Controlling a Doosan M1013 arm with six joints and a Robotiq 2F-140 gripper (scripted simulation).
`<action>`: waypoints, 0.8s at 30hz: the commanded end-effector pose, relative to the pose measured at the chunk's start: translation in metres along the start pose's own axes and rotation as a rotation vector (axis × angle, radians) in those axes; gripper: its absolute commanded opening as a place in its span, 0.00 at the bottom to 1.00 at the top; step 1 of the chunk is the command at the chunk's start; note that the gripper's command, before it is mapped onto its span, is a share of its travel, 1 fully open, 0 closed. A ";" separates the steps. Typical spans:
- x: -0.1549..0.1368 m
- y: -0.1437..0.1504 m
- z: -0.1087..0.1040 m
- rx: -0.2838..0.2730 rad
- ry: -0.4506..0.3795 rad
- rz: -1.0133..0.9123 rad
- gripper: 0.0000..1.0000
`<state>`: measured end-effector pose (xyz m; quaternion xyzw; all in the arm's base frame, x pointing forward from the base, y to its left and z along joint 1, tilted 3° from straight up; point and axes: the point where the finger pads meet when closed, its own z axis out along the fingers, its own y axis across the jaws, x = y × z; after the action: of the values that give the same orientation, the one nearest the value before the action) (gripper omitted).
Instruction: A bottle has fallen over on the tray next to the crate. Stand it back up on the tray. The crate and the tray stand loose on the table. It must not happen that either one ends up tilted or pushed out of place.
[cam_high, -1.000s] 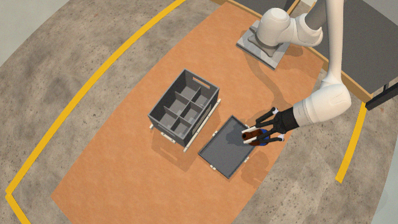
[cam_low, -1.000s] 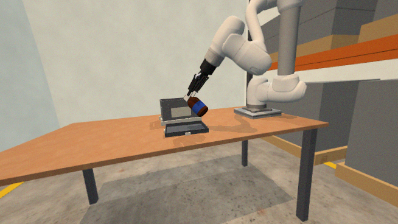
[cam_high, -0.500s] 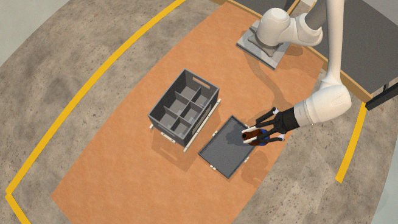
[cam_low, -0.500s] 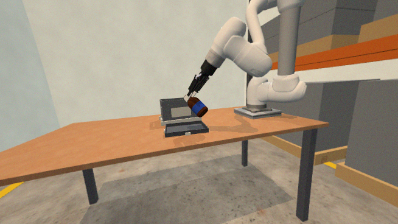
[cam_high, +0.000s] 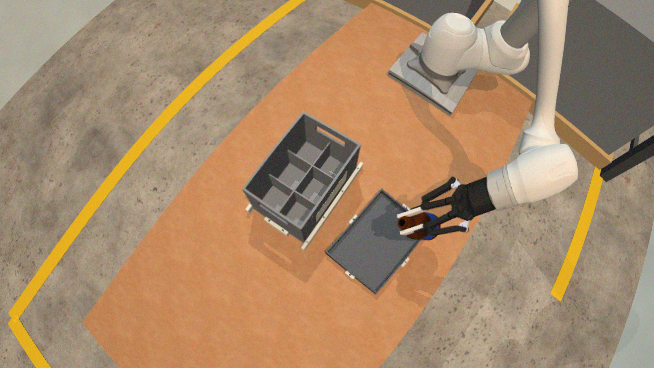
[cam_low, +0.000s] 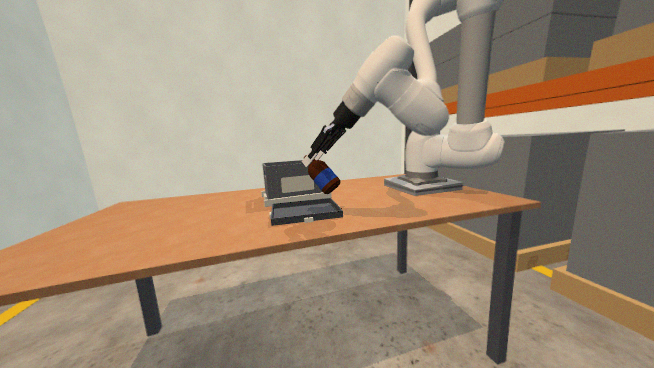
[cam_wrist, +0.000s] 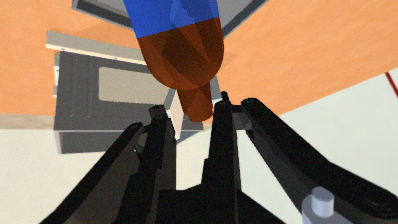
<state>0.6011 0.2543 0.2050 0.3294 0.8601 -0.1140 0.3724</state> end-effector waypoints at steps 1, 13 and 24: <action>0.000 0.000 0.000 -0.001 -0.023 0.001 0.10; 0.001 0.001 -0.001 -0.007 -0.064 0.002 0.10; 0.001 0.002 -0.002 -0.007 -0.067 0.002 0.10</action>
<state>0.6009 0.2565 0.2057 0.3249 0.8473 -0.1216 0.4023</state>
